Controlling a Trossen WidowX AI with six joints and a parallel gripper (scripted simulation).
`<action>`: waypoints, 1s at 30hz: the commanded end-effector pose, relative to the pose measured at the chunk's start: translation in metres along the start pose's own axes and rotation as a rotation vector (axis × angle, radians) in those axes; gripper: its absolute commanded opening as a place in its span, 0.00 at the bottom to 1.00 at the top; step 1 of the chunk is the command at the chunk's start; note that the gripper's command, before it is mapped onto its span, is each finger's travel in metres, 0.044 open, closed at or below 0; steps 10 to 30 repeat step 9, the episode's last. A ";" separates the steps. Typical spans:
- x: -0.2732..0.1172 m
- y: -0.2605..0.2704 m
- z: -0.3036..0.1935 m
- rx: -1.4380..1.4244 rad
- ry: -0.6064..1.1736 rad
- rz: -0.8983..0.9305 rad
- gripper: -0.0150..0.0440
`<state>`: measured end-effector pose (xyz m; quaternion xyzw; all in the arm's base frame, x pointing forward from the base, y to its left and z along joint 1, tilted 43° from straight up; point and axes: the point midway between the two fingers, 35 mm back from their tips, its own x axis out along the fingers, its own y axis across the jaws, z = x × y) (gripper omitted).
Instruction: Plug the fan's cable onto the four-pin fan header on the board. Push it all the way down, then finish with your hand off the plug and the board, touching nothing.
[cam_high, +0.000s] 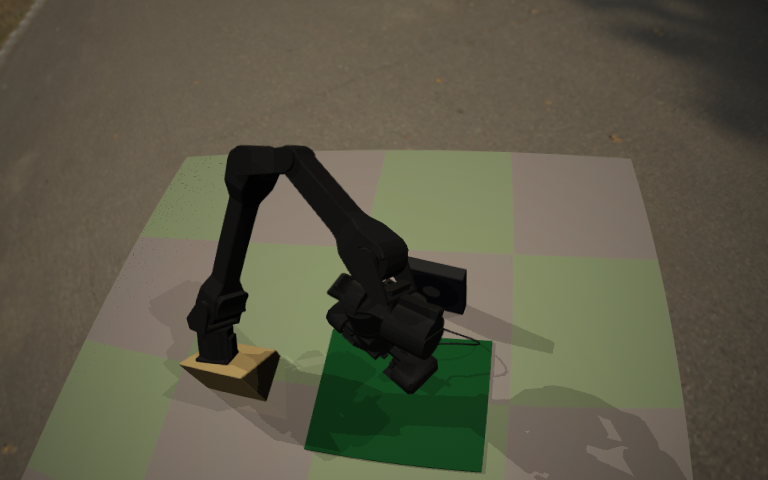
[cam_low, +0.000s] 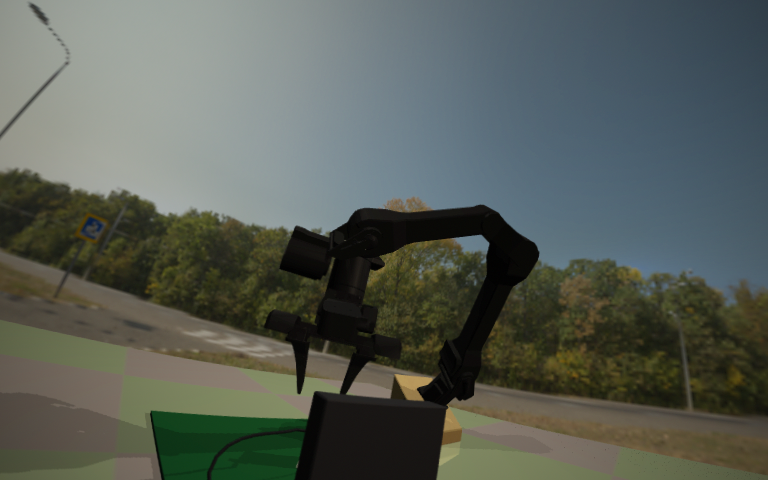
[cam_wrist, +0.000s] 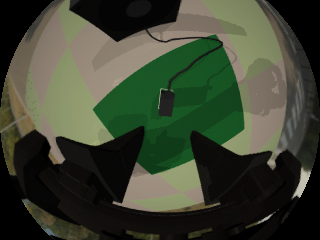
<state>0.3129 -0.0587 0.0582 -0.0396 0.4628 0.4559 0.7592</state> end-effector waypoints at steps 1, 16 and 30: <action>-0.001 0.008 -0.063 0.031 0.013 0.009 0.69; 0.001 0.020 -0.102 0.030 0.008 0.015 0.69; 0.001 0.020 -0.102 0.030 0.008 0.015 0.69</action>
